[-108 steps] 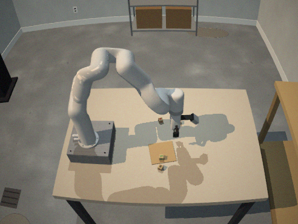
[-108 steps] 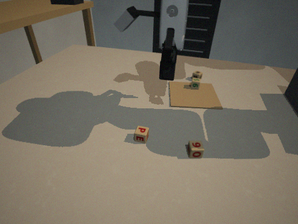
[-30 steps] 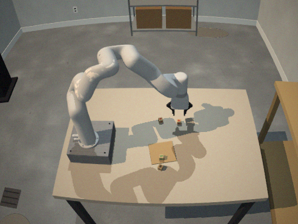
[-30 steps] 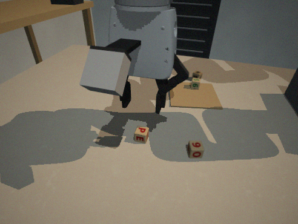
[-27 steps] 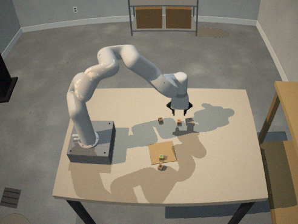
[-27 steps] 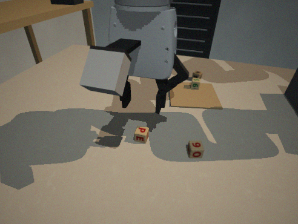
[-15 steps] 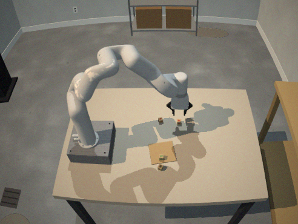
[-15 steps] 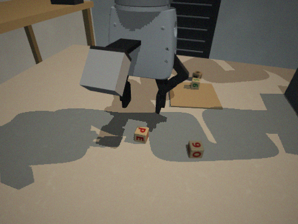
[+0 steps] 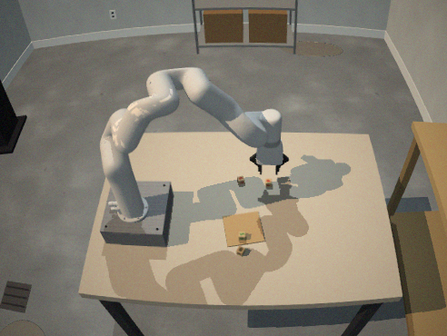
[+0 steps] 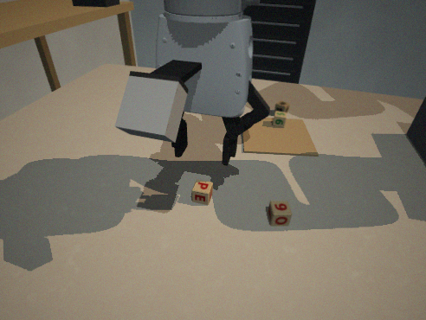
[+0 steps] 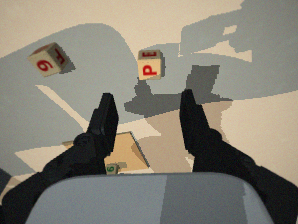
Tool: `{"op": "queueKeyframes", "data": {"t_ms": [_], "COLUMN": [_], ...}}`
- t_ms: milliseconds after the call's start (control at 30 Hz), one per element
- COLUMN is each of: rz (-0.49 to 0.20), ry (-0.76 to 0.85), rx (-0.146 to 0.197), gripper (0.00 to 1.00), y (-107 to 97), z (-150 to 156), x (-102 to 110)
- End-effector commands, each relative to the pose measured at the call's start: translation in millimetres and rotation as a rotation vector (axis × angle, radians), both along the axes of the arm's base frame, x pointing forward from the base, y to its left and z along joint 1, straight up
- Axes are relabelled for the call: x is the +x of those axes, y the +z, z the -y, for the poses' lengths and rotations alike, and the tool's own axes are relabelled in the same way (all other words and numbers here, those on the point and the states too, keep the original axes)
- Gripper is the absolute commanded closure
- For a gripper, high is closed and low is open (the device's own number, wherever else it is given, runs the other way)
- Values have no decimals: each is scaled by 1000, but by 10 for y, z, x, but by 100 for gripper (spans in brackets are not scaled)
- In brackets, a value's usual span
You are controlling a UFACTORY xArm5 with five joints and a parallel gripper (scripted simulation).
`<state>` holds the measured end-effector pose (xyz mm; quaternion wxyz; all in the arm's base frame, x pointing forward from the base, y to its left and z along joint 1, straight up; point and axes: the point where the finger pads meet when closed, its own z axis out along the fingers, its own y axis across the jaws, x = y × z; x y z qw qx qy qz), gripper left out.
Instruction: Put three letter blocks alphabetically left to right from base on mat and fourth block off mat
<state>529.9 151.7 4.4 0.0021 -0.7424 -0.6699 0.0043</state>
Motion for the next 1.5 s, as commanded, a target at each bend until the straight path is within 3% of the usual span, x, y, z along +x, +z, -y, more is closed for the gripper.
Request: {"op": "queueKeyframes", "data": {"t_ms": [0, 967, 1467], "rz": [4, 4, 4], "ry": [0, 0, 0], "rx": [1, 1, 1], "gripper": [37, 37, 37], "y": [-2, -383, -452], "z": [-5, -5, -5], "x": [15, 14, 14]}}
